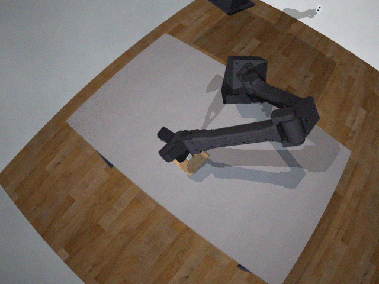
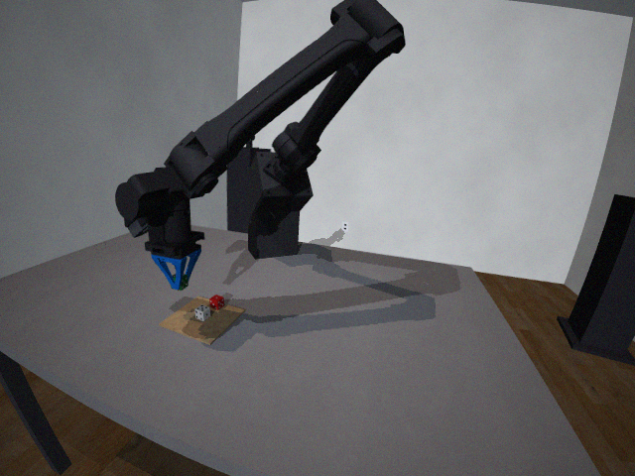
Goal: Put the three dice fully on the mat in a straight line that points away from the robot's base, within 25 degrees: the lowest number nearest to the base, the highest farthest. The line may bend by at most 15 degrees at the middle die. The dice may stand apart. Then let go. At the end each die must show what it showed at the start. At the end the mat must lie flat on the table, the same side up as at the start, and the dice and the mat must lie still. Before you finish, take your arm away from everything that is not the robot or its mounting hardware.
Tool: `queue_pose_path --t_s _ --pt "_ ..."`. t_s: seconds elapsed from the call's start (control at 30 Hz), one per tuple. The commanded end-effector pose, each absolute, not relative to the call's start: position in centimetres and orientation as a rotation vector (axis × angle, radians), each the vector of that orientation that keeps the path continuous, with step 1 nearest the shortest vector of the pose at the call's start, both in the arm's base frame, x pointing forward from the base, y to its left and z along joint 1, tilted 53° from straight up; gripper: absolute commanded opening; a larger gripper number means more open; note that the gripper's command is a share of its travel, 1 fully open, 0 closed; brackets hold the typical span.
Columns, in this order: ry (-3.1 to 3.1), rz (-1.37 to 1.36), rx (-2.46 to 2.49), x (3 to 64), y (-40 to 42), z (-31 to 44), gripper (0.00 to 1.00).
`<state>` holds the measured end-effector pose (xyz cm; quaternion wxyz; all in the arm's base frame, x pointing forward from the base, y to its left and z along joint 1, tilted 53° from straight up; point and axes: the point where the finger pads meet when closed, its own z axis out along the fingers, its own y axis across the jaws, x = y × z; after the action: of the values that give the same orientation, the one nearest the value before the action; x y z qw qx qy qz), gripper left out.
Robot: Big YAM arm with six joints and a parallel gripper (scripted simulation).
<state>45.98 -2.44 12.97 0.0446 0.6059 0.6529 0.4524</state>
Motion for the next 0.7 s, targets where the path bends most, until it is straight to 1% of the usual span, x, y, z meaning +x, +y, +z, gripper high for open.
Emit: queue_pose_path --t_s 0.0,0.07,0.1,0.33,0.67 --pt "1.895 1.395 2.082 44.9 -2.1 12.4 0.20" --pt "1.895 1.395 2.082 44.9 -2.1 12.4 0.20" --pt "1.856 1.379 2.148 44.8 -3.4 11.2 0.20" --pt "1.880 1.399 2.094 45.3 -2.4 12.5 0.20" --pt "1.883 1.396 2.095 45.7 -2.3 11.7 0.20"
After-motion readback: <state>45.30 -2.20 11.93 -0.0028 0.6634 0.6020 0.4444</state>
